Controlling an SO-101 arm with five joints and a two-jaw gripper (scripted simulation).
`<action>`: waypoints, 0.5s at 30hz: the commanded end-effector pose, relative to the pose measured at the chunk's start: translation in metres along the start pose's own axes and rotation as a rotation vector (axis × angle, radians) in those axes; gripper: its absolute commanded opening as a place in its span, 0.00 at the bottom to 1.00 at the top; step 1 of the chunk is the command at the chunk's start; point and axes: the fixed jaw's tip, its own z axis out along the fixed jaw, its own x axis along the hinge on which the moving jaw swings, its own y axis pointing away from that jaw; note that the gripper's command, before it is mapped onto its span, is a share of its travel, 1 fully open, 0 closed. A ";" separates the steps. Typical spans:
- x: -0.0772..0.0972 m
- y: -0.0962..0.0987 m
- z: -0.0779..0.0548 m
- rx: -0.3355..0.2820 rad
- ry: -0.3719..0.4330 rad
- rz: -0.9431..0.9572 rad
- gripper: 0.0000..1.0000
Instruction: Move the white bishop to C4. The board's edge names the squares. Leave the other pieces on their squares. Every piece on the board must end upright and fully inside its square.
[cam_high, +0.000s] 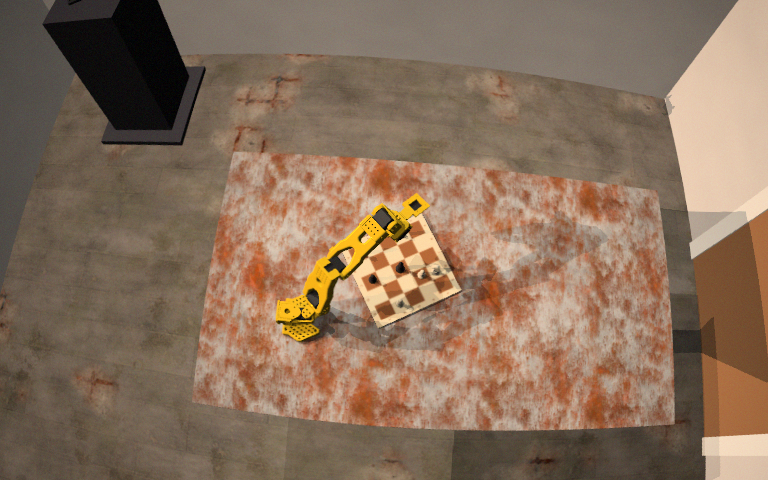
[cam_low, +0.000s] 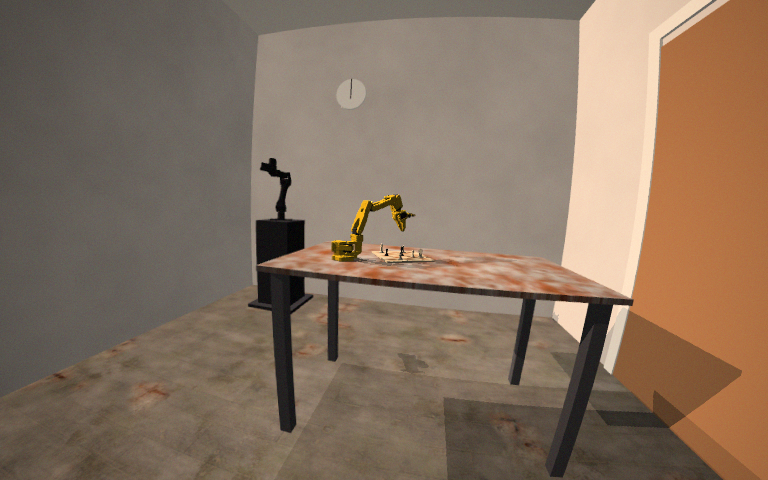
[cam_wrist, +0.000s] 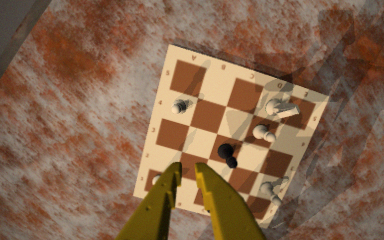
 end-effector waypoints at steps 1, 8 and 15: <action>0.005 0.009 -0.004 -0.012 -0.081 -0.013 0.04; 0.036 0.032 -0.009 -0.051 -0.128 -0.094 0.07; 0.068 0.046 -0.005 -0.086 -0.165 -0.158 0.09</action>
